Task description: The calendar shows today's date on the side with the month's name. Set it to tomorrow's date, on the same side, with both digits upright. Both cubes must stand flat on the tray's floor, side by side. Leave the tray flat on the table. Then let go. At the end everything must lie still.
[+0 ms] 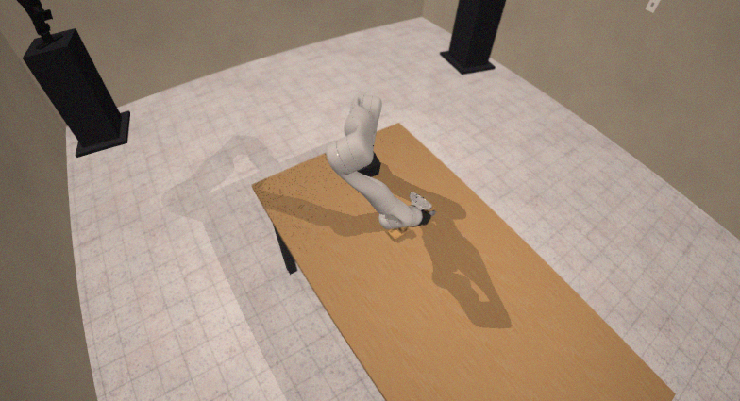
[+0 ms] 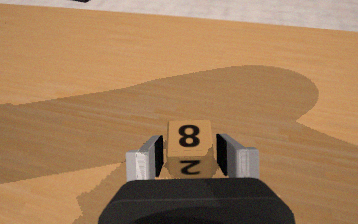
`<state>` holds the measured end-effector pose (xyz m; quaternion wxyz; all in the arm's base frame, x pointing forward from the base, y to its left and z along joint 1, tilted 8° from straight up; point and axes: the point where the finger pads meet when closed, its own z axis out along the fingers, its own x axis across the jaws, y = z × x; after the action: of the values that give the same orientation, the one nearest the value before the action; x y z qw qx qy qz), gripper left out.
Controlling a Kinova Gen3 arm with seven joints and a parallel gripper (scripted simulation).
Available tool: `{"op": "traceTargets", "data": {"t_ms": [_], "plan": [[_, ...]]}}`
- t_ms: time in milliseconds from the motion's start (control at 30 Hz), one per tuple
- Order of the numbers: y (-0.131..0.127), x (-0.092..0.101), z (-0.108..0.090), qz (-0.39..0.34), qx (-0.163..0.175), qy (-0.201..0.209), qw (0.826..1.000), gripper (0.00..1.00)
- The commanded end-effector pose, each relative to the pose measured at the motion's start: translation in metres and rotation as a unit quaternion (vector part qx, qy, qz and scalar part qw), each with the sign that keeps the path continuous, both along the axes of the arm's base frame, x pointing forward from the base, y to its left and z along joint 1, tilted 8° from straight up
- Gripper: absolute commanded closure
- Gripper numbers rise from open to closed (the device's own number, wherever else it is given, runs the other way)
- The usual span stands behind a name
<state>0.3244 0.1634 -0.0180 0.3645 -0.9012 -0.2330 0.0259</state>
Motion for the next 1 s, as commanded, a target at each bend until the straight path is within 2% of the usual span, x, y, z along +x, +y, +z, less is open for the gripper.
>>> {"op": "traceTargets", "data": {"t_ms": [0, 67, 100, 700, 967], "plan": [[-0.0015, 0.0024, -0.0031, 0.002, -0.003, -0.006, 1.000, 0.10], [-0.0015, 0.0024, -0.0031, 0.002, -0.003, -0.006, 1.000, 0.10], [-0.0015, 0.0024, -0.0031, 0.002, -0.003, -0.006, 1.000, 0.00], [-0.0015, 0.0022, -0.0029, 0.002, -0.003, -0.006, 1.000, 0.00], [-0.0009, -0.0020, 0.0034, 0.004, -0.001, -0.003, 1.000, 0.00]]}}
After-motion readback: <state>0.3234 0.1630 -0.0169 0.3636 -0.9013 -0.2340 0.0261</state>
